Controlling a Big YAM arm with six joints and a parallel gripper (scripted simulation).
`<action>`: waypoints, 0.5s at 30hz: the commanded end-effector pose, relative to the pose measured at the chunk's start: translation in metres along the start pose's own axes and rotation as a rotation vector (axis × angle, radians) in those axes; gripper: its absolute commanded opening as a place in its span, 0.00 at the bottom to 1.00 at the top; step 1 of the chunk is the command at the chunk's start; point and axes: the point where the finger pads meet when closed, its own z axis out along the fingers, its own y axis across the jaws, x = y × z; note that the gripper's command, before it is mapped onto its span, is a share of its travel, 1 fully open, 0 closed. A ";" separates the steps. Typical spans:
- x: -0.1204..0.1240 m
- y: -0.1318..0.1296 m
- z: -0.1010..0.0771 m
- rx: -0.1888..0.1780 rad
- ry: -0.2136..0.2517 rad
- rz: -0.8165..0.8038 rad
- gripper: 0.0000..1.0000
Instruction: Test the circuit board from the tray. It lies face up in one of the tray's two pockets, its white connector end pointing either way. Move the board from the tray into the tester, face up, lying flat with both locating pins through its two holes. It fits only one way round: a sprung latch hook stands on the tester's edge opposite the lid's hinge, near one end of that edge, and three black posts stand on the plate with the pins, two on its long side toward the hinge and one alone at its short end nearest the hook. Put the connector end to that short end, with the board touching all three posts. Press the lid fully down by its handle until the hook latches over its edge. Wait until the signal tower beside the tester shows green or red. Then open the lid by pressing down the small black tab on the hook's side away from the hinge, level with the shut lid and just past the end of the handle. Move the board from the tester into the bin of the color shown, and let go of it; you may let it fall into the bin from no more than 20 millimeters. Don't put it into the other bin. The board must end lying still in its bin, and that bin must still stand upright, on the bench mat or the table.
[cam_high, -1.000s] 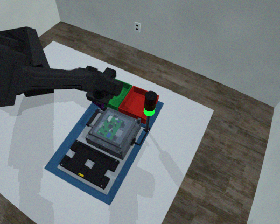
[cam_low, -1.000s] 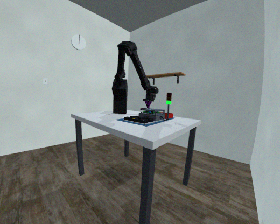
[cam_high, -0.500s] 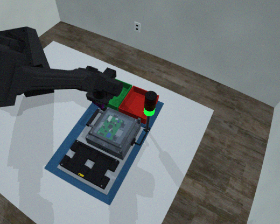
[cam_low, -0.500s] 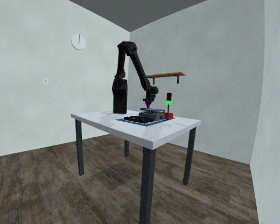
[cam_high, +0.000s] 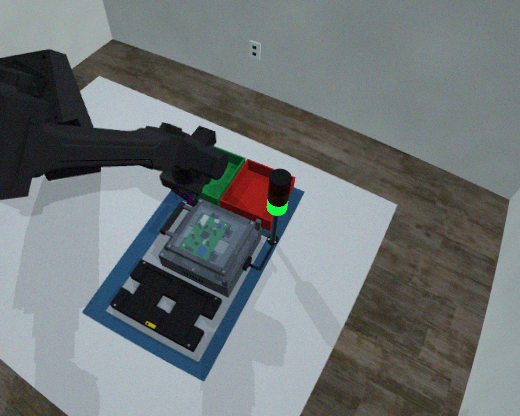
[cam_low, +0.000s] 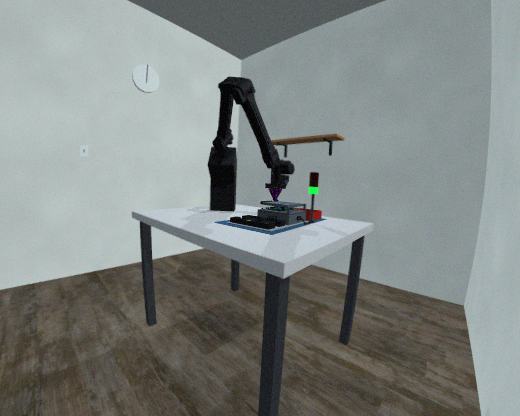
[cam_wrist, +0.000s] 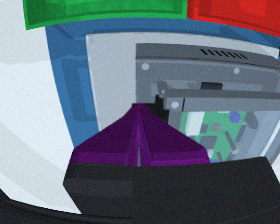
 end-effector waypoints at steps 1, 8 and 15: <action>0.002 0.000 0.006 -0.005 0.002 -0.001 0.00; 0.004 -0.001 0.005 -0.004 0.002 0.001 0.00; 0.002 -0.001 0.008 -0.003 0.001 0.000 0.00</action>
